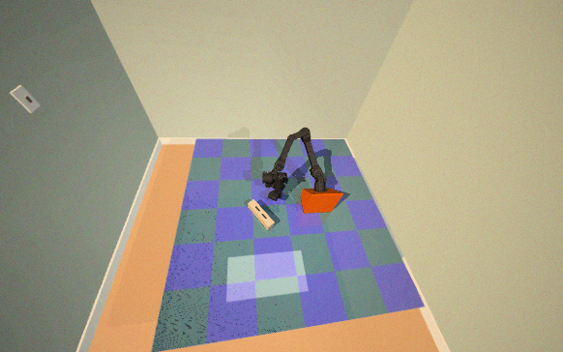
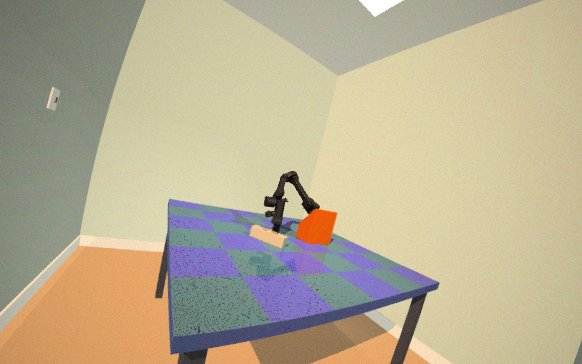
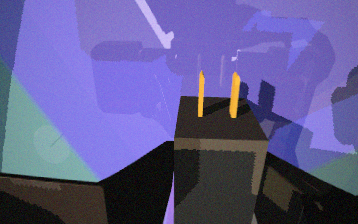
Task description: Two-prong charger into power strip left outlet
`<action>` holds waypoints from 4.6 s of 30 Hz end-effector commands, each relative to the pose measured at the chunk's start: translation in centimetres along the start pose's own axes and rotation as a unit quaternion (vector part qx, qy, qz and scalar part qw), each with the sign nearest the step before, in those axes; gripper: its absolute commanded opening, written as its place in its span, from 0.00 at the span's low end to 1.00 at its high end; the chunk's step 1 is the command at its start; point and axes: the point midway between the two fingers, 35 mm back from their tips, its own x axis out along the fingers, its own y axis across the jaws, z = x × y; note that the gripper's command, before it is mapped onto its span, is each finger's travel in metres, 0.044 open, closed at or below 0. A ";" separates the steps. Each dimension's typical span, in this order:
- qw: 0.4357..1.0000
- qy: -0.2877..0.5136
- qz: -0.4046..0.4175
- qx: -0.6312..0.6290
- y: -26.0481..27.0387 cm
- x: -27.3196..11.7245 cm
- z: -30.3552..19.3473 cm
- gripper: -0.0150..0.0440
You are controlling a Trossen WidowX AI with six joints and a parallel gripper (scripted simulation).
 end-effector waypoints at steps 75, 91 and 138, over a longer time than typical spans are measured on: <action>0.912 -0.001 -0.025 -0.410 6.9 -2.1 -3.7 0.25; 0.855 0.001 -0.033 -0.517 8.8 -0.9 -4.8 0.25; 0.837 0.001 -0.035 -0.546 13.7 -0.7 -3.3 0.25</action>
